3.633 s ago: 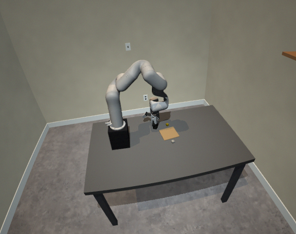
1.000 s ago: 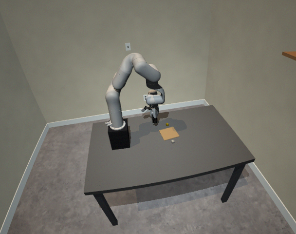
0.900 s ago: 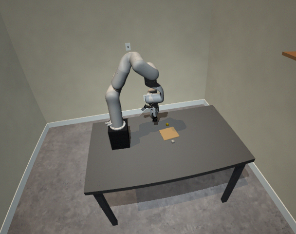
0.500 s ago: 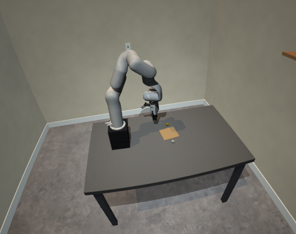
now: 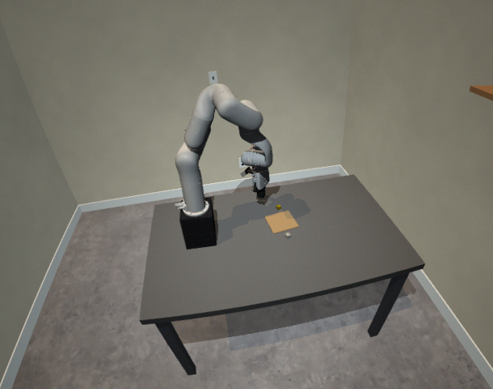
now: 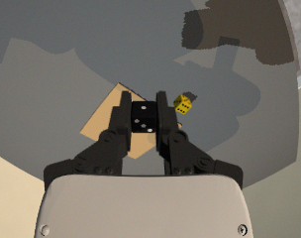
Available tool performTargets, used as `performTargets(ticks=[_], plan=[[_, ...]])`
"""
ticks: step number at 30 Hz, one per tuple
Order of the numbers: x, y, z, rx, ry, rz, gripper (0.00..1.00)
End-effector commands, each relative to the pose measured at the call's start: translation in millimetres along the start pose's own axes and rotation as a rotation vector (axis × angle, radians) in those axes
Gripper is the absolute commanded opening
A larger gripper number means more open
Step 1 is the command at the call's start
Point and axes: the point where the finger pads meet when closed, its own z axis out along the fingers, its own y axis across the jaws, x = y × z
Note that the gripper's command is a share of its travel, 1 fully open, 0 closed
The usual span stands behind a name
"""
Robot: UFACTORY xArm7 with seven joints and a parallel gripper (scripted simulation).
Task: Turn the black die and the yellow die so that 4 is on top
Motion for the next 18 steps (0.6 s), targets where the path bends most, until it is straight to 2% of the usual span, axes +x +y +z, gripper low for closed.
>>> performTargets(ticks=[1, 4, 14, 16, 18], plan=[[-5, 13, 1, 0.0, -0.014, 0.172, 0.15], [-6, 17, 1, 0.0, -0.015, 0.227, 0.15], [-12, 42, 3, -0.002, -0.017, 0.579, 0.15], [-12, 42, 3, -0.002, -0.017, 0.579, 0.15], [-13, 51, 4, -0.003, -0.017, 0.694, 0.15]])
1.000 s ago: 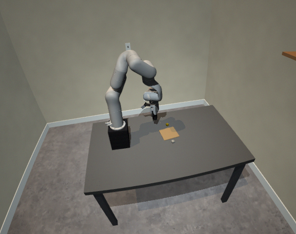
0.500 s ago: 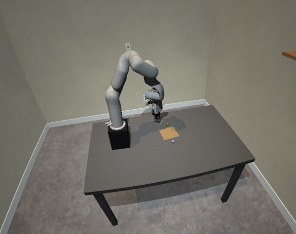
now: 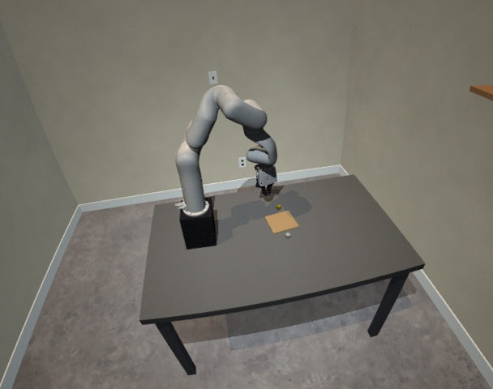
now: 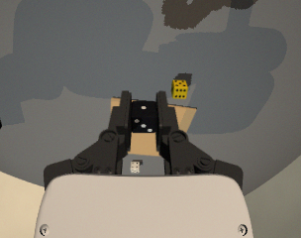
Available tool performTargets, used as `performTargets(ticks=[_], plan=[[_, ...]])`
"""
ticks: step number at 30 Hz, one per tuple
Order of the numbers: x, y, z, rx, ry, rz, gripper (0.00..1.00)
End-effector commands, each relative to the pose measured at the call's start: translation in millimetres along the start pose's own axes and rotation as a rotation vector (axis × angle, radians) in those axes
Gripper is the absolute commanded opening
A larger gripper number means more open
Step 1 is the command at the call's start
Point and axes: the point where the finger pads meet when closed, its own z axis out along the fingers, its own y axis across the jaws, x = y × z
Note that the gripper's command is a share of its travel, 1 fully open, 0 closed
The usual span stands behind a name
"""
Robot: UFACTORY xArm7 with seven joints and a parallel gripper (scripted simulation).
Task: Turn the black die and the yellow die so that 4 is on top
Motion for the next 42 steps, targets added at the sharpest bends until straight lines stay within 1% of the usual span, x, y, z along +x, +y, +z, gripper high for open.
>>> performTargets(ticks=[1, 3, 4, 11, 12, 13, 15, 16, 17, 20, 23, 26, 32, 35, 37, 42], plan=[[5, 13, 1, -0.012, -0.015, 0.173, 0.15], [6, 15, 1, -0.012, -0.014, 0.211, 0.15], [7, 19, 1, -0.012, -0.014, 0.267, 0.15], [16, 34, 2, -0.013, -0.01, 0.494, 0.15], [16, 34, 2, -0.013, -0.01, 0.504, 0.15], [18, 38, 2, -0.013, -0.009, 0.559, 0.15], [18, 38, 2, -0.013, -0.009, 0.559, 0.15], [19, 39, 2, -0.013, -0.008, 0.586, 0.15], [22, 44, 3, -0.012, -0.006, 0.66, 0.15], [25, 48, 3, -0.012, -0.005, 0.722, 0.15], [31, 55, 3, -0.011, -0.001, 0.843, 0.15], [32, 57, 3, -0.011, 0.0, 0.877, 0.15], [32, 57, 4, -0.013, 0.006, 0.877, 0.15], [32, 57, 4, -0.028, 0.039, 0.877, 0.15], [32, 56, 4, -0.049, 0.083, 0.876, 0.15], [30, 54, 5, -0.129, 0.254, 0.87, 0.15]])
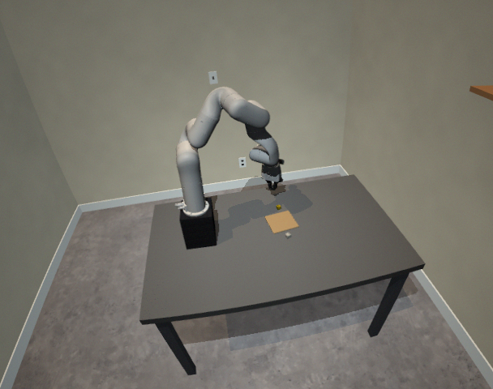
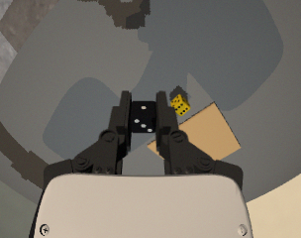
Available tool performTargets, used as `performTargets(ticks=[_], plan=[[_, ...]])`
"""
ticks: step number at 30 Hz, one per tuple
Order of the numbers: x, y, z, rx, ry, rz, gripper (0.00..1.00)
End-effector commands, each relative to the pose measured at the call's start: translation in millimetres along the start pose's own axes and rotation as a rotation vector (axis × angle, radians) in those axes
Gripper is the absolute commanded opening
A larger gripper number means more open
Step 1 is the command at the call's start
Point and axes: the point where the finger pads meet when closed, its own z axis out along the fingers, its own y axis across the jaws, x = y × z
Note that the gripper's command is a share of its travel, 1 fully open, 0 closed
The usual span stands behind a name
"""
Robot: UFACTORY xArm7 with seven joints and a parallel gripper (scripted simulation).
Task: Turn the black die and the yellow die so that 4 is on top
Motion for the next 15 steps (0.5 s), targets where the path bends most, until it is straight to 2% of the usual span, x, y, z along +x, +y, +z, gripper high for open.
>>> performTargets(ticks=[1, 4, 7, 9, 10, 14, 15], plan=[[-1.0, 1.1, 0.0, -0.007, 0.165, -0.001, 0.15], [-2.2, 1.2, 0.3, -0.006, 0.257, -0.002, 0.15], [-2.3, 1.1, 0.2, -0.007, 0.267, -0.002, 0.15], [-3.7, 1.2, 0.6, -0.006, 0.374, -0.003, 0.15], [-3.7, 1.2, 0.6, -0.006, 0.376, -0.003, 0.15], [-5.0, 1.1, 0.7, -0.006, 0.487, -0.004, 0.15], [-5.0, 1.1, 0.7, -0.006, 0.49, -0.004, 0.15]])
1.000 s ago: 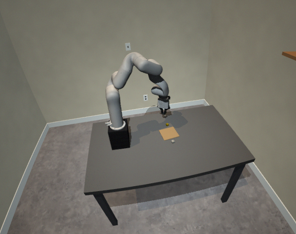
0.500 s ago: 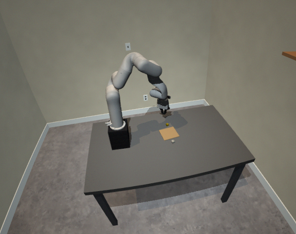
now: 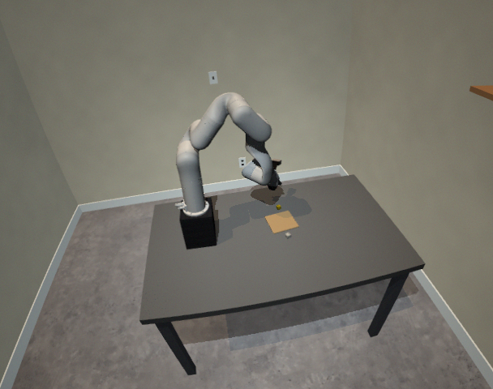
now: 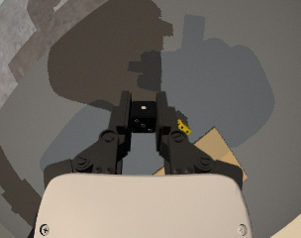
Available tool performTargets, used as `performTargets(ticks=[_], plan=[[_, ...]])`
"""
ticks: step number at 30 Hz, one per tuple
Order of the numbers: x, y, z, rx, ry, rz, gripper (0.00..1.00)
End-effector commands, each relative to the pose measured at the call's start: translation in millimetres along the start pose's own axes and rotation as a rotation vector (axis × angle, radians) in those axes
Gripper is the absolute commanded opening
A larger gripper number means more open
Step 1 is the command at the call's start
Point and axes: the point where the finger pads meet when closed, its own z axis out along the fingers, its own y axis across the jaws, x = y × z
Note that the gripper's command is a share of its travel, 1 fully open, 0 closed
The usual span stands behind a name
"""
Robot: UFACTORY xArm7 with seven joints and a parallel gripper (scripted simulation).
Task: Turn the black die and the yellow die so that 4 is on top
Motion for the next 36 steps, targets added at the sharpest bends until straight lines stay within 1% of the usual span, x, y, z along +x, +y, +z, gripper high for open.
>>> performTargets(ticks=[1, 2, 3, 4, 5, 6, 7, 9, 10, 12, 13, 15, 16, 17, 19, 21, 29, 36], plan=[[-1, 1, 1, -0.017, 0.176, -0.008, 0.15], [-1, 1, 1, -0.017, 0.183, -0.008, 0.15], [-1, 1, 2, -0.016, 0.227, -0.01, 0.15], [-1, 1, 2, -0.016, 0.241, -0.01, 0.15], [-2, 1, 1, -0.016, 0.28, -0.01, 0.15], [-2, 1, 1, -0.016, 0.297, -0.01, 0.15], [-2, 1, 1, -0.016, 0.333, -0.01, 0.15], [-2, 1, 1, -0.016, 0.333, -0.01, 0.15], [-3, 1, 1, -0.016, 0.352, -0.01, 0.15], [-4, 1, 0, -0.016, 0.449, -0.01, 0.15], [-4, 1, 0, -0.016, 0.454, -0.01, 0.15], [-4, 1, 0, -0.016, 0.528, -0.011, 0.15], [-4, 1, 0, -0.016, 0.53, -0.011, 0.15], [-5, 1, 0, -0.016, 0.557, -0.011, 0.15], [-5, 0, 0, -0.016, 0.589, -0.011, 0.15], [-6, 0, -1, -0.016, 0.599, -0.011, 0.15], [-6, 0, 1, -0.016, 0.599, -0.011, 0.15], [-13, 1, 13, -0.016, 0.599, -0.011, 0.15]])
